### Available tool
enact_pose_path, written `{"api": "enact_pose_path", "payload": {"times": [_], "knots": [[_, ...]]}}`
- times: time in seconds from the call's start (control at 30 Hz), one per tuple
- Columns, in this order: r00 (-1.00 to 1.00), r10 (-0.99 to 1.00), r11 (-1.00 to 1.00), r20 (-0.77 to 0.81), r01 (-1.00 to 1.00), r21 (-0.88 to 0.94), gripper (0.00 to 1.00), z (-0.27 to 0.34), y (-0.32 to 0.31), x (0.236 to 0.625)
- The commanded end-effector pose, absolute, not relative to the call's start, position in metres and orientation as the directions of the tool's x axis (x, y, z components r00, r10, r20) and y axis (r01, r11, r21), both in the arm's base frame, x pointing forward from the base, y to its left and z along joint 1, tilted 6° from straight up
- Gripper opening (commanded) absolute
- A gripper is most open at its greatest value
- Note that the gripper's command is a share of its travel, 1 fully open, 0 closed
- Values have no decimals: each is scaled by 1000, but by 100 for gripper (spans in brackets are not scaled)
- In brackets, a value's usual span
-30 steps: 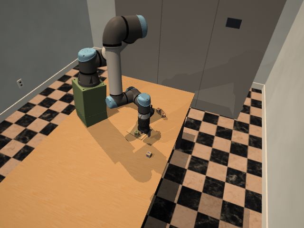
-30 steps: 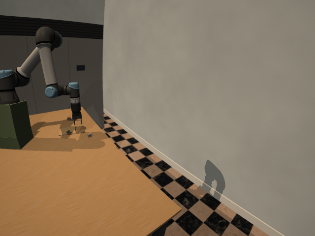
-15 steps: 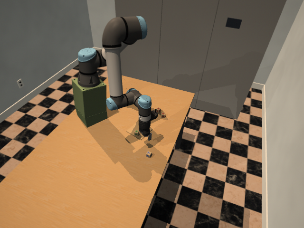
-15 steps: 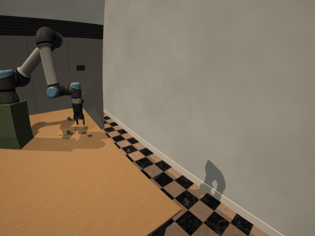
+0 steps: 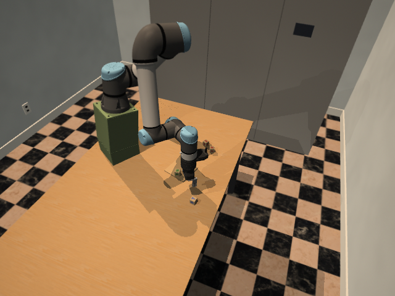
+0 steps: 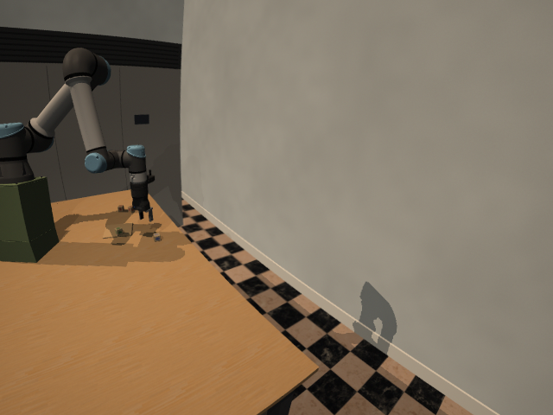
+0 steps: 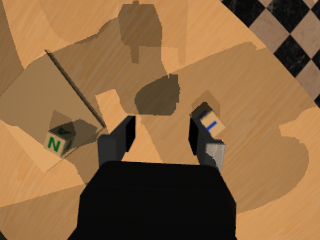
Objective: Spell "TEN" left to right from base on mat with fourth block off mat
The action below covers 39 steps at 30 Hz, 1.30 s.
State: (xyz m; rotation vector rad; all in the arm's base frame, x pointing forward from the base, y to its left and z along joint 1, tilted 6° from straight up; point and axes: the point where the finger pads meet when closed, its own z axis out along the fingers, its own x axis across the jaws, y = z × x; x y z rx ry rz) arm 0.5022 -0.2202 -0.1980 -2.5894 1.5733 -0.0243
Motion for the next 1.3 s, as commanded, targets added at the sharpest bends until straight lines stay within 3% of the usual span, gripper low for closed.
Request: {"api": "enact_pose_path", "payload": {"times": [0.0,0.8,1.27], "knots": [[366,-929,-360,-54,-928,-99,100,-198,-228,506],[-145,-985,151,-96,-987,-59,100,-199,-267,518],[-272,-957,278,-103,-960,-46,100,-199,-276,519]]}}
